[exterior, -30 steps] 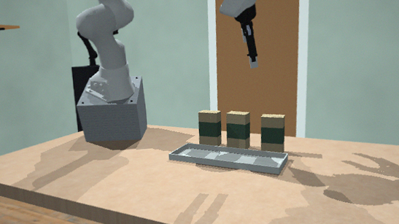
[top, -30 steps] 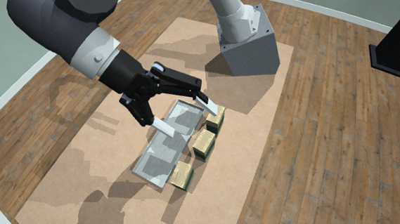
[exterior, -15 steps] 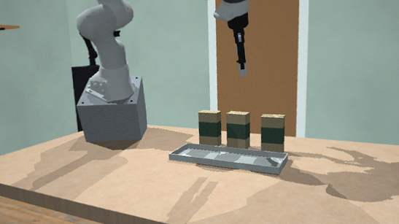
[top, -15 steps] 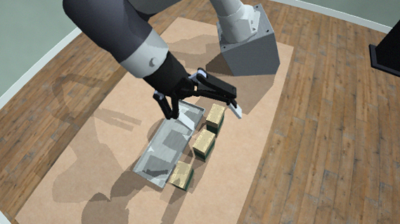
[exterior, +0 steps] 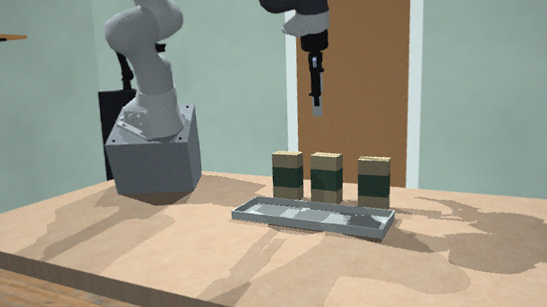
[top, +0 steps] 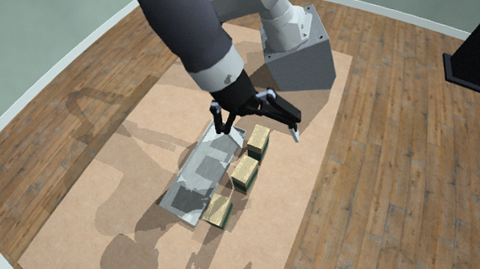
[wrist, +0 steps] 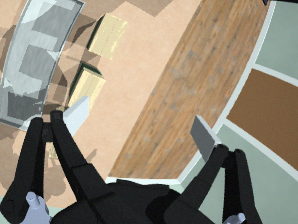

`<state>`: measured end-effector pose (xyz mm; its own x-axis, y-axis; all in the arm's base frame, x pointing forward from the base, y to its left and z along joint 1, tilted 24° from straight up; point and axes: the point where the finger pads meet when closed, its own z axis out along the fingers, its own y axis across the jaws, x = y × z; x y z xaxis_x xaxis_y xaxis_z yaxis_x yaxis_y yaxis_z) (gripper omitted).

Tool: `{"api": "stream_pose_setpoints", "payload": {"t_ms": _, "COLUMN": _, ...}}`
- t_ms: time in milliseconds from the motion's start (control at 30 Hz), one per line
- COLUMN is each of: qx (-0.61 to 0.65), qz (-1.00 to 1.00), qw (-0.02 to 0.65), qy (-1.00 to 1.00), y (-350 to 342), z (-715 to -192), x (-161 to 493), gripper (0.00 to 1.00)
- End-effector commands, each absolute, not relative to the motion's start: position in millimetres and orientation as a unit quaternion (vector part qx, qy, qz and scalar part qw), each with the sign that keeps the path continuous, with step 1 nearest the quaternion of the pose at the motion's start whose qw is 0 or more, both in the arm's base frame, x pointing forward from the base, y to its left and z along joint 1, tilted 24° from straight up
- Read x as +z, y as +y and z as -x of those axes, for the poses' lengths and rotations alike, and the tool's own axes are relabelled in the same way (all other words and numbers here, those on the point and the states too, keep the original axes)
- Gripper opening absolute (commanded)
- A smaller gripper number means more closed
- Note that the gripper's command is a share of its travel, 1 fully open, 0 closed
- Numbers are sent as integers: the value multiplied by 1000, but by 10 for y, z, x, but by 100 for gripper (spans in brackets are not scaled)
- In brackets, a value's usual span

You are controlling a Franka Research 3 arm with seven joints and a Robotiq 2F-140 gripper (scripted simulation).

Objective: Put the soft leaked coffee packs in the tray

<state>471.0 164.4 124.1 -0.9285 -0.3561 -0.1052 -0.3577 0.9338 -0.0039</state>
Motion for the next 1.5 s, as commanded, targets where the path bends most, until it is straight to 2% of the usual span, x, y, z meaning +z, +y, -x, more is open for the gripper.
{"api": "stream_pose_setpoints", "payload": {"t_ms": 0, "qx": -26, "qz": 103, "qw": 65, "qy": 992, "y": 1590, "z": -4718, "x": 1162, "gripper": 100}}
{"api": "stream_pose_setpoints", "payload": {"t_ms": 933, "qx": -159, "qz": 45, "qw": 90, "qy": 982, "y": 945, "z": -4190, "x": 514, "gripper": 100}}
{"api": "stream_pose_setpoints", "payload": {"t_ms": 1467, "qx": -184, "qz": 35, "qw": 98, "qy": 977, "y": 770, "z": -4098, "x": 432, "gripper": 100}}
